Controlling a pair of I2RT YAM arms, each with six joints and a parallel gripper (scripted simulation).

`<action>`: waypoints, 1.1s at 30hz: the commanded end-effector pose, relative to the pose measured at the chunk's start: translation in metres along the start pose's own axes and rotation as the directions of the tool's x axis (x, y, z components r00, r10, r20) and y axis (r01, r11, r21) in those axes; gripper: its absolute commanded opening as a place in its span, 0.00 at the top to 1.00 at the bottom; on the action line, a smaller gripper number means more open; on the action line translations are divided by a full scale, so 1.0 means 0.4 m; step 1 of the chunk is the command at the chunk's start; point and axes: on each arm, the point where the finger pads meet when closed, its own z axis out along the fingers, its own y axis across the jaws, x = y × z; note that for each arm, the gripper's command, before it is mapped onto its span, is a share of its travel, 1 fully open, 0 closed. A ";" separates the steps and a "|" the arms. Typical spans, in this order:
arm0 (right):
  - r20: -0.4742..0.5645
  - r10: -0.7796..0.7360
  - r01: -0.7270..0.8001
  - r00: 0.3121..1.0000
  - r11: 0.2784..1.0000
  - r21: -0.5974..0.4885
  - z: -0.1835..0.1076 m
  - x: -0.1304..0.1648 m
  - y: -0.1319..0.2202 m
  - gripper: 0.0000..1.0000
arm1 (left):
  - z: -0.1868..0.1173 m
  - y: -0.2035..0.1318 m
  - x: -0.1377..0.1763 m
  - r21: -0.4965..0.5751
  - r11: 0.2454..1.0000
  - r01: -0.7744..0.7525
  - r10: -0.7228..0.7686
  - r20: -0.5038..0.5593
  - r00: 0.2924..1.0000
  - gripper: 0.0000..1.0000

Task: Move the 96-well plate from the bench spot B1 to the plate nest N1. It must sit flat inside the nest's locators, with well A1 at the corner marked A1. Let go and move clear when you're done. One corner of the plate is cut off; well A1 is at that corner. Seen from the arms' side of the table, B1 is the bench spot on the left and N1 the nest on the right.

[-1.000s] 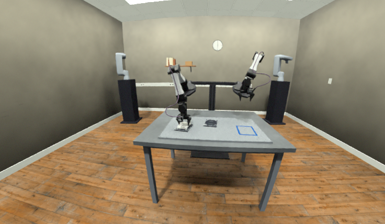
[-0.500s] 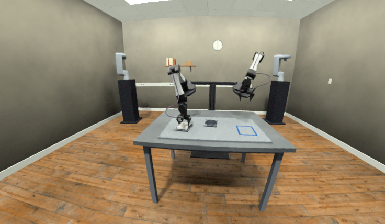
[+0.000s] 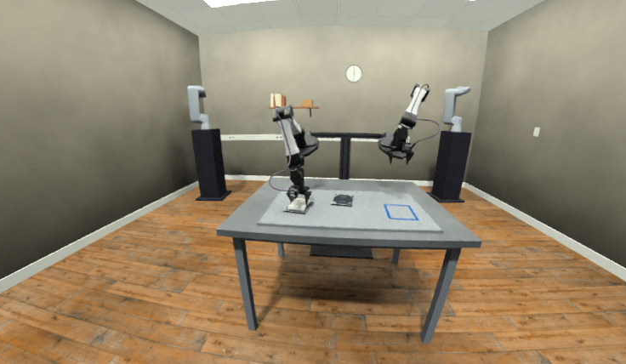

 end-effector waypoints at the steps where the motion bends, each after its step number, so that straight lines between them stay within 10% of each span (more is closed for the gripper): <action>1: -0.023 -0.005 0.005 1.000 1.000 0.002 0.023 0.016 -0.010 1.00 | -0.003 0.001 -0.003 0.001 1.000 -0.002 0.002 0.002 1.000 0.00; 31: -0.026 -0.009 0.009 1.000 1.000 0.003 0.022 0.019 -0.008 1.00 | -0.003 0.001 -0.003 0.001 1.000 -0.002 0.002 0.002 1.000 0.00; 32: -0.026 -0.009 0.009 1.000 1.000 0.003 0.022 0.019 -0.008 0.00 | -0.003 0.001 -0.003 0.001 1.000 -0.002 0.002 0.002 1.000 0.00; 33: -0.026 -0.009 0.009 1.000 1.000 0.004 0.022 0.019 -0.009 0.00 | -0.003 0.001 -0.003 0.001 1.000 -0.002 0.002 0.002 1.000 0.00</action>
